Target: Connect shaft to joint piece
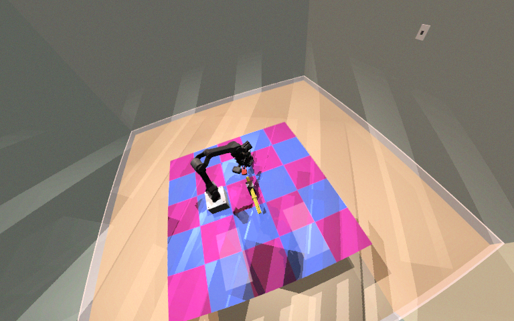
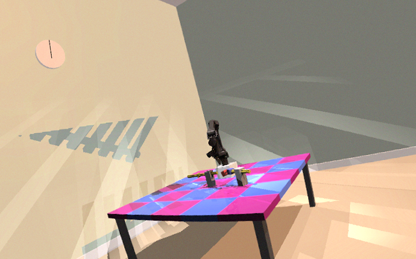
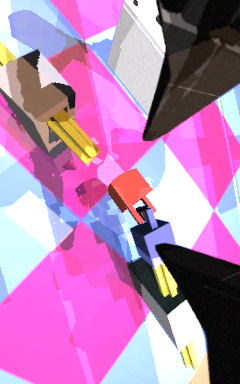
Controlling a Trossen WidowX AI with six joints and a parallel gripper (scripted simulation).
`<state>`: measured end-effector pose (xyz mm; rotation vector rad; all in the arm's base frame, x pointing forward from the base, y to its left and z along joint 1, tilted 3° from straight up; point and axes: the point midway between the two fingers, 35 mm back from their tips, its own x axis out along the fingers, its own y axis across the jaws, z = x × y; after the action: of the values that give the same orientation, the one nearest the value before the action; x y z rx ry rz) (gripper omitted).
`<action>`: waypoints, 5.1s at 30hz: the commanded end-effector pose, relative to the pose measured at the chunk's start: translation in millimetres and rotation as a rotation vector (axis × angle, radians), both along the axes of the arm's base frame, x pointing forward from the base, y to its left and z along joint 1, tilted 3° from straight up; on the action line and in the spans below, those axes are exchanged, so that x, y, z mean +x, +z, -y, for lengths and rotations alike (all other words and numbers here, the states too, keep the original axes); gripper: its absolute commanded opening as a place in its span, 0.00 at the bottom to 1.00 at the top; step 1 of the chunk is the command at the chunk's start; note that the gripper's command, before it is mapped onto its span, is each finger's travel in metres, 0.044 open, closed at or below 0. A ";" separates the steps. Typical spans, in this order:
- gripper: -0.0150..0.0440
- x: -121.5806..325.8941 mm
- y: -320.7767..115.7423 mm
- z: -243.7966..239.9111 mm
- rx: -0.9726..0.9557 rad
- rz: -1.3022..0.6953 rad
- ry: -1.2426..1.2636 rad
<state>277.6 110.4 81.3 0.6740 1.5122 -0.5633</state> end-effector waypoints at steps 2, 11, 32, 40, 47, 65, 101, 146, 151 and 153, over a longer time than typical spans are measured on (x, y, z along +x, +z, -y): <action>1.00 0.1 19.0 -0.9 -0.024 0.015 0.184; 1.00 -4.1 47.1 -1.4 -0.061 0.015 0.494; 1.00 -24.1 20.7 47.8 -0.088 0.005 0.718; 1.00 -24.8 18.5 49.1 -0.090 0.003 0.644; 1.00 -24.7 16.2 49.3 -0.094 -0.002 0.437; 1.00 -24.7 10.2 49.9 -0.100 -0.016 -0.098; 1.00 -25.0 -0.9 50.9 -0.098 -0.040 -1.092; 1.00 -11.4 -93.8 5.1 -0.095 -0.042 -1.091; 1.00 -11.5 -101.8 5.2 -0.095 -0.042 -1.091; 1.00 -11.6 -104.9 5.3 -0.095 -0.042 -1.091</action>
<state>266.8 104.7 -17.3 1.4086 1.0370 -1.4479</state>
